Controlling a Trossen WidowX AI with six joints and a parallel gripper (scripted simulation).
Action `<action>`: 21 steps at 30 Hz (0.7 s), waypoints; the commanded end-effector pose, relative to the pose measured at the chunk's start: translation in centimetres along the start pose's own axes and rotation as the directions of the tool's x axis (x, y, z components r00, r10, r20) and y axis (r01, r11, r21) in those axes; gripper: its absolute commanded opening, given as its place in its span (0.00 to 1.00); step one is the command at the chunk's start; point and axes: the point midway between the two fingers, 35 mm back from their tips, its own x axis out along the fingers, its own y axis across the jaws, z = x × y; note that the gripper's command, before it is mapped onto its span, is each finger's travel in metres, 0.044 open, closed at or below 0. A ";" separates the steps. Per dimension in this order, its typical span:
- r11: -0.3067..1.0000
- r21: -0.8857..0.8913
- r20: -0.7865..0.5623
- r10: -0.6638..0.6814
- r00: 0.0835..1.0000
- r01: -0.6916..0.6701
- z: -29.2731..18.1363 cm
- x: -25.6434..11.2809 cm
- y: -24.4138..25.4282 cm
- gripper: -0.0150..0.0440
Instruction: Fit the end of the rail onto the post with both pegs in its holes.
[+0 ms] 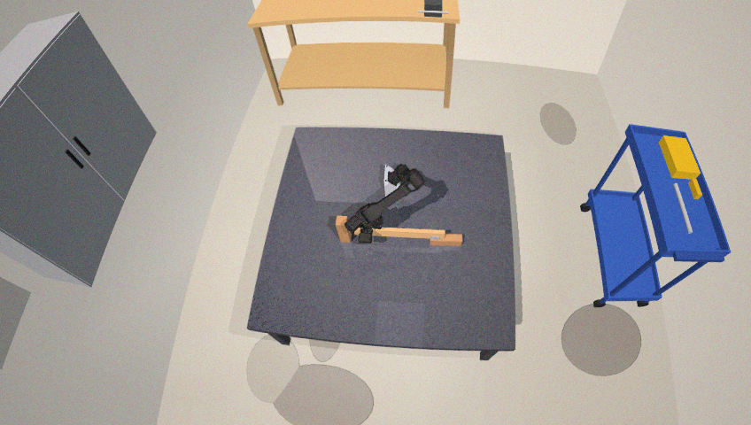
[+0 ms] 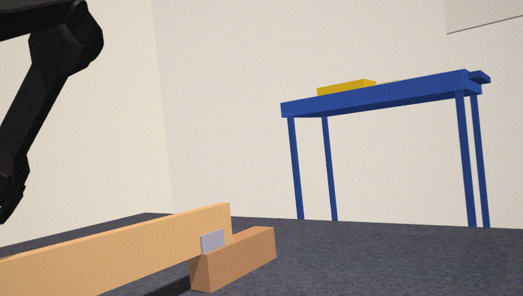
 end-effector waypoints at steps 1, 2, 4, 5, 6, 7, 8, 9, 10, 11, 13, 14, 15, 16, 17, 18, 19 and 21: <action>1.000 -0.002 -0.007 -0.009 1.000 0.009 -0.4 -0.2 -0.2 0.25; 1.000 -0.002 -0.007 -0.009 1.000 0.009 -0.4 -0.2 -0.2 0.25; 1.000 -0.002 -0.007 -0.009 1.000 0.009 -0.5 -0.2 -0.2 0.25; 1.000 -0.002 -0.007 -0.009 1.000 0.009 -0.5 -0.2 -0.2 0.25; 1.000 -0.002 -0.007 -0.009 1.000 0.009 -0.5 -0.2 -0.2 0.25; 1.000 -0.002 -0.007 -0.009 1.000 0.009 -0.6 -0.2 -0.2 0.25; 1.000 -0.002 -0.007 -0.009 1.000 0.009 -0.6 -0.2 -0.2 0.25; 1.000 -0.002 -0.007 -0.009 1.000 0.009 -0.6 -0.2 -0.2 0.25; 1.000 -0.002 -0.007 -0.009 1.000 0.009 -0.6 -0.2 -0.2 0.25; 1.000 -0.002 -0.007 -0.009 1.000 0.009 -0.7 -0.2 -0.2 0.25; 1.000 -0.002 -0.007 -0.009 1.000 0.009 -0.7 -0.2 -0.2 0.25; 1.000 -0.002 -0.007 -0.009 1.000 0.009 -0.8 -0.2 -0.2 0.25; 1.000 -0.002 -0.008 -0.009 1.000 0.009 -0.8 -0.2 -0.2 0.25; 1.000 -0.002 -0.008 -0.009 1.000 0.009 -0.8 -0.2 -0.2 0.25; 1.000 -0.002 -0.008 -0.009 1.000 0.009 -0.8 -0.2 -0.2 0.25; 1.000 -0.002 -0.008 -0.009 1.000 0.009 -0.9 -0.3 -0.2 0.25; 1.000 -0.002 -0.008 -0.009 1.000 0.009 -0.9 -0.3 -0.2 0.25; 1.000 -0.002 -0.008 -0.009 1.000 0.009 -1.0 -0.3 -0.2 0.25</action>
